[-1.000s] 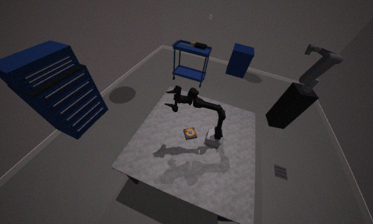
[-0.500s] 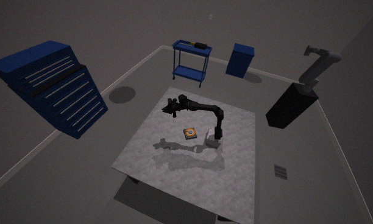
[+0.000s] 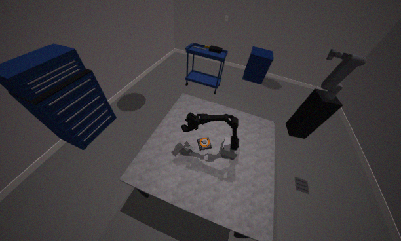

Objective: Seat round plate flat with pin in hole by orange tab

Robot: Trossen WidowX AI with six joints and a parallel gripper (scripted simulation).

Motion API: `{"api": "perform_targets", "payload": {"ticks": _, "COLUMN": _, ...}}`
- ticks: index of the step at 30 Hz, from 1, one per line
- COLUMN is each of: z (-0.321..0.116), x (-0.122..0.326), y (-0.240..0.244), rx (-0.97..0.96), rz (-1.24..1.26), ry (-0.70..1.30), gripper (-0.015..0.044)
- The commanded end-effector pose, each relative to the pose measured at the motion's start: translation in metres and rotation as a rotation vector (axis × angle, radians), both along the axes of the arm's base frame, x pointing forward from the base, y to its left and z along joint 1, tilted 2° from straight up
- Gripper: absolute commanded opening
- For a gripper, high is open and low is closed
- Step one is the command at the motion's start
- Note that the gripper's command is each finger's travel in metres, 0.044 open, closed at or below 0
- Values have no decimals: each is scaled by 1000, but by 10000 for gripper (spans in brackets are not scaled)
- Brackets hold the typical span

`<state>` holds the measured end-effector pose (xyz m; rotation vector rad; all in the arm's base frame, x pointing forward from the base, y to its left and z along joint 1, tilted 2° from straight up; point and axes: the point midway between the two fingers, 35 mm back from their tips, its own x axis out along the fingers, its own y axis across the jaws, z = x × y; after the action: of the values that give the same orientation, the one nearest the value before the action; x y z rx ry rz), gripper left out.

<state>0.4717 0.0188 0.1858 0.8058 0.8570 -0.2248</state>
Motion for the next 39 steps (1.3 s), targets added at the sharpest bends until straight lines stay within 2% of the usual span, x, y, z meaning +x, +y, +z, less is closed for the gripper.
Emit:
{"api": "perform_targets", "payload": {"ticks": 1, "z": -65, "x": -40, "y": -16, "rx": -181, "rz": 172, "ry": 225, "gripper": 0}}
{"api": "perform_targets", "payload": {"ticks": 4, "z": -88, "x": -61, "y": -22, "rx": -242, "rz": 263, "ry": 322, "gripper": 0}}
{"api": "perform_targets", "payload": {"ticks": 7, "z": -122, "x": -103, "y": -30, "rx": -325, "rz": 449, "ry": 495, "gripper": 0}}
{"api": "perform_targets", "payload": {"ticks": 10, "z": -137, "x": -126, "y": -34, "rx": -353, "rz": 551, "ry": 580, "gripper": 0}}
{"api": "perform_targets", "payload": {"ticks": 22, "z": -138, "x": -128, "y": -26, "rx": -352, "rz": 551, "ry": 580, "gripper": 0}}
{"api": "perform_targets", "payload": {"ticks": 30, "z": -184, "x": -125, "y": -25, "rx": -352, "rz": 552, "ry": 580, "gripper": 0}}
{"api": "perform_targets", "payload": {"ticks": 39, "z": -185, "x": -125, "y": -27, "rx": -352, "rz": 551, "ry": 580, "gripper": 0}}
